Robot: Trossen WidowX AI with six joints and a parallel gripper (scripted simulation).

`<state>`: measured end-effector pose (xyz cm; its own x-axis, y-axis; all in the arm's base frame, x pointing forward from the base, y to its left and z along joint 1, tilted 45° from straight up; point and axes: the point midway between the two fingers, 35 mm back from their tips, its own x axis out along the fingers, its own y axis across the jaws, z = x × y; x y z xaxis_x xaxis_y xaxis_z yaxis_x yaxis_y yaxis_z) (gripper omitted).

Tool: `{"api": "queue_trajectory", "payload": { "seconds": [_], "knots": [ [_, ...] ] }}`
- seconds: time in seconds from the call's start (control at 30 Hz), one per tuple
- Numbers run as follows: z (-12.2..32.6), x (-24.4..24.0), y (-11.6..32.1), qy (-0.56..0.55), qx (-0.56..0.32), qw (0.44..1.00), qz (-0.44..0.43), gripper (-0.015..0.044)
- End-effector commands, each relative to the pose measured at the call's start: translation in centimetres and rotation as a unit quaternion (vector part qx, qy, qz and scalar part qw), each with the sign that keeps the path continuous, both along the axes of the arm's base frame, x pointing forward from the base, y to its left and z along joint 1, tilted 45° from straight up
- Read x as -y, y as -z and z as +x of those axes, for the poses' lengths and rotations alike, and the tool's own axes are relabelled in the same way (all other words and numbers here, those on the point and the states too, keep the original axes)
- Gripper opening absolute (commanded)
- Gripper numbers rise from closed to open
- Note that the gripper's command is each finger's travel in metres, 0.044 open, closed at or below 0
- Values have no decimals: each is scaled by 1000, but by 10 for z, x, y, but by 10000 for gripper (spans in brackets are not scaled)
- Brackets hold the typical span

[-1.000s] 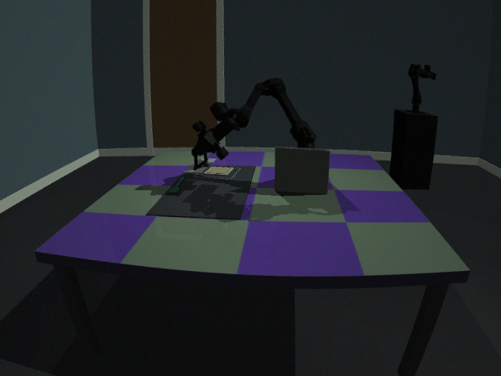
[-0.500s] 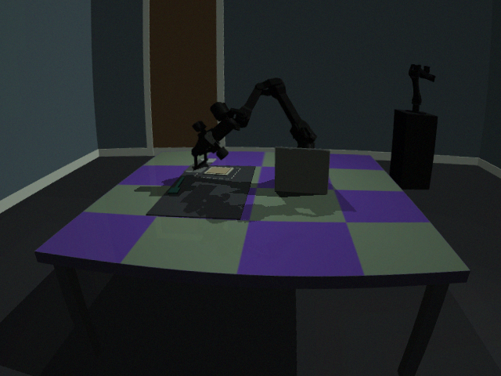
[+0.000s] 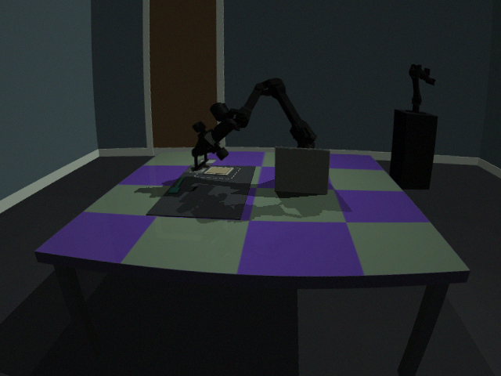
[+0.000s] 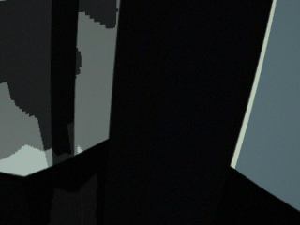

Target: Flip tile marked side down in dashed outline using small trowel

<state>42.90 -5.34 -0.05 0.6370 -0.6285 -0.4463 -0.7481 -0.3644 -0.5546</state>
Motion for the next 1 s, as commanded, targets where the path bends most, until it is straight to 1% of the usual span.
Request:
{"api": "queue_trajectory", "payload": {
  "seconds": [0.0, 0.47, 0.97],
  "knots": [
    [0, -4, 2, 0, 1, 1000, 2, 0],
    [-16, -50, 63, 44, 0, 999, 25, 0],
    [-48, -92, 119, 76, 25, 997, 18, 0]
  ]
}}
